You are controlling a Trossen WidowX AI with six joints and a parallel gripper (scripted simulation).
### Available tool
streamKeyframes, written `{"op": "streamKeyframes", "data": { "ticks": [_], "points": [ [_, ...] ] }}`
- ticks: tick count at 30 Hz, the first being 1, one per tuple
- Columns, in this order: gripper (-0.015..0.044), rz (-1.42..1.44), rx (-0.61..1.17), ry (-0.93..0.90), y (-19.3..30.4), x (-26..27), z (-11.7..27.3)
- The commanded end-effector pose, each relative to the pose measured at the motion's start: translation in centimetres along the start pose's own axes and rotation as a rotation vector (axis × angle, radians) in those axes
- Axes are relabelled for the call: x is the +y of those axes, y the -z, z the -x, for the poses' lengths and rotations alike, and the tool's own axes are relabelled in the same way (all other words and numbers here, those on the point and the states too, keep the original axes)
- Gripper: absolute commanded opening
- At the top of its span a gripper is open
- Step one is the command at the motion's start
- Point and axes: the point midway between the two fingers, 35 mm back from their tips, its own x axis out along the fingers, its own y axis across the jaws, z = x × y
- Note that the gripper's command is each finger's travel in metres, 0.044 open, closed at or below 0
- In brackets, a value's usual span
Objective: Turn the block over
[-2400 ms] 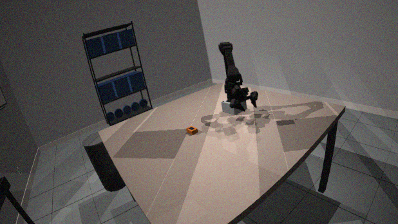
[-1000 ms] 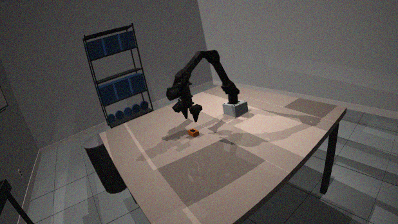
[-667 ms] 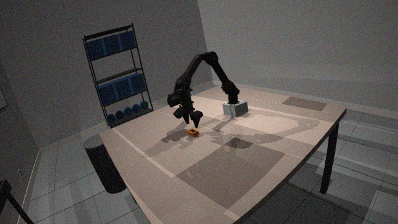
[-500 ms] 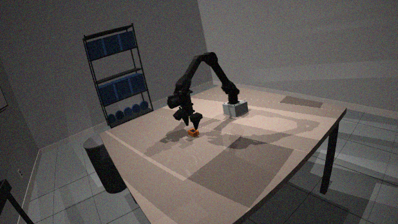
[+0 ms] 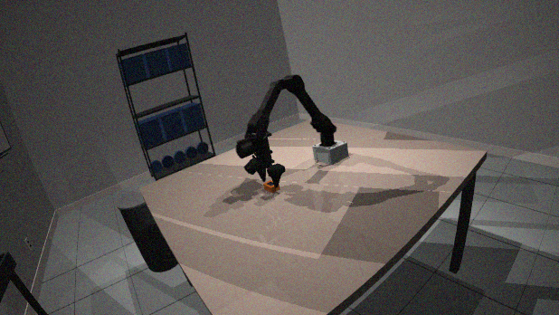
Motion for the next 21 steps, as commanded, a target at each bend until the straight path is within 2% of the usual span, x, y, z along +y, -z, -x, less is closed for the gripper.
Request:
{"op": "streamKeyframes", "data": {
  "ticks": [1,7,13,21],
  "points": [
    [0.0440,0.004,0.011,0.004,0.33,-0.07,-0.83],
    [0.0440,0.004,0.011,0.004,0.37,-0.07,-1.53],
    [0.0282,0.004,0.011,0.004,0.37,-0.07,-1.53],
    [0.0229,0.004,0.011,0.004,0.37,-0.07,-1.53]
  ]
}}
